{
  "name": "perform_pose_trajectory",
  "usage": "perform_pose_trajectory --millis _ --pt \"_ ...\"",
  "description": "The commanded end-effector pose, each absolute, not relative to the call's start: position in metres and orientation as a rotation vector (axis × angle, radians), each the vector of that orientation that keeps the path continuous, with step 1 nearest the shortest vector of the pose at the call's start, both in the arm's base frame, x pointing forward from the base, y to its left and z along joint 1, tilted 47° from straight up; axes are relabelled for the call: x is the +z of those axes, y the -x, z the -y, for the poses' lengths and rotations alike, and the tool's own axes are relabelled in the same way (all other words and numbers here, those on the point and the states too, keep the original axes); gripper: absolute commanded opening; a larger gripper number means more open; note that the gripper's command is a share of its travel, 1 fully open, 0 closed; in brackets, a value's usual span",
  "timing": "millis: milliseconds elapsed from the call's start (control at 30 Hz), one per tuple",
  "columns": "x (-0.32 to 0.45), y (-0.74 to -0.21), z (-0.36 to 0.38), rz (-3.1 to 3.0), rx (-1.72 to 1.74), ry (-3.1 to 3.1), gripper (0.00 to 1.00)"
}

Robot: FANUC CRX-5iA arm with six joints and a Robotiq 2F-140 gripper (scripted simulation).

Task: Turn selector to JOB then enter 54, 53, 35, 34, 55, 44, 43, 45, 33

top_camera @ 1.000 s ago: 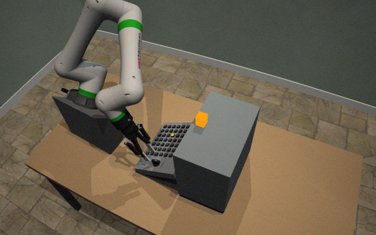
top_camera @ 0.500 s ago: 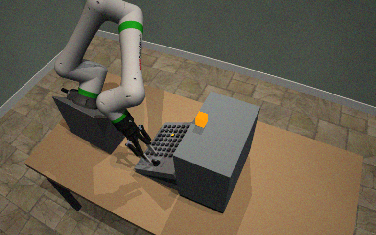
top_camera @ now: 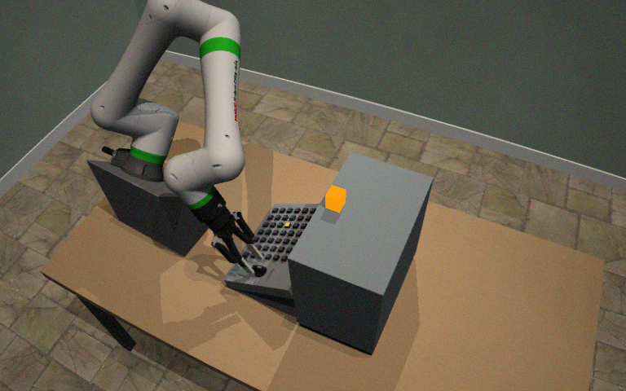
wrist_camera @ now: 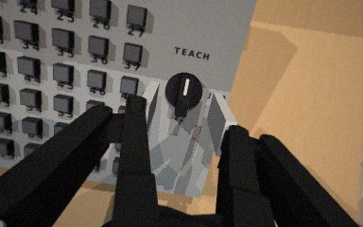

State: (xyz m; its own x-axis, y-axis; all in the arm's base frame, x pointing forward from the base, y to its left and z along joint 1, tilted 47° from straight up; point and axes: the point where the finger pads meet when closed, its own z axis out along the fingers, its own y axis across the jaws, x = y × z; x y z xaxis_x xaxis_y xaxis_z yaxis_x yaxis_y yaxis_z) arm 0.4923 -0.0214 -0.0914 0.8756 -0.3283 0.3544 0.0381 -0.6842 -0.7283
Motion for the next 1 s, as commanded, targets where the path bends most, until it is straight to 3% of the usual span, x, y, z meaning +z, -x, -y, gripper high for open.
perform_pose_trajectory --millis 0,967 --pt "-0.0925 -0.4933 0.0202 -0.208 -0.599 2.256 0.33" --pt "-0.0942 -0.4947 0.0184 -0.208 -0.599 2.256 0.33"
